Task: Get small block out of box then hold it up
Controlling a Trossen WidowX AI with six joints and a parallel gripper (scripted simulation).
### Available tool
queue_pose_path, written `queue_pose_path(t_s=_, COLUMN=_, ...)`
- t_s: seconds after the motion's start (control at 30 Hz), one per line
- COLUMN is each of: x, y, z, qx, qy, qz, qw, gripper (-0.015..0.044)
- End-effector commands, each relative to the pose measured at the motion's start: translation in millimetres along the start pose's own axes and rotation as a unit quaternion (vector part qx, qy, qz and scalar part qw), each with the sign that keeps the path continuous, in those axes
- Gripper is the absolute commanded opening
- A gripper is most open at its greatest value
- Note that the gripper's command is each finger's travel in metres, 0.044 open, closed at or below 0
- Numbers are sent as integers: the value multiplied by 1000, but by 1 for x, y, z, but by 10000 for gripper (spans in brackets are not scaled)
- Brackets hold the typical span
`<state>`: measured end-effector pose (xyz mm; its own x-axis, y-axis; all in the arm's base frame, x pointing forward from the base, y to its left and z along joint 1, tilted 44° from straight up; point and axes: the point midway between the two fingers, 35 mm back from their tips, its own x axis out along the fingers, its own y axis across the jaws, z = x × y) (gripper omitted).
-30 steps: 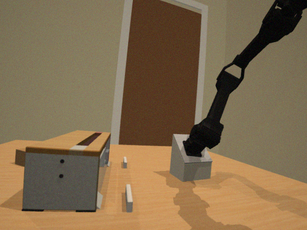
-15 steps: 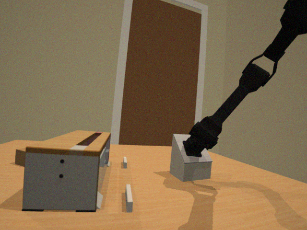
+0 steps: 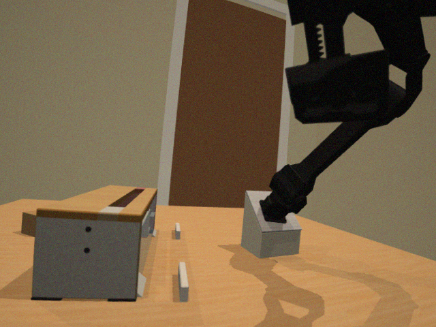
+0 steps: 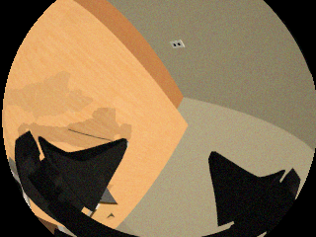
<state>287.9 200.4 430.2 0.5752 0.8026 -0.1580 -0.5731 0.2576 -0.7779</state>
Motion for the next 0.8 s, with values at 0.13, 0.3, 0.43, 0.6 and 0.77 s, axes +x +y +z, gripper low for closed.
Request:
queue_pose_path(t_s=0.13, x=21, y=17, z=-96, qx=188, qy=106, qz=51, qw=975, gripper=400)
queue_pose_path(t_s=0.3, x=20, y=35, z=-175, qx=379, qy=193, qz=70, qw=902, gripper=400)
queue_pose_path(t_s=0.43, x=7, y=55, z=-236, qx=532, qy=256, qz=68, qw=804, gripper=400)
queue_pose_path(t_s=0.6, x=-18, y=95, z=-307, qx=722, qy=328, qz=55, qw=607, gripper=400)
queue_pose_path(t_s=0.77, x=-54, y=141, z=-363, qx=863, qy=372, qz=27, qw=340, gripper=400)
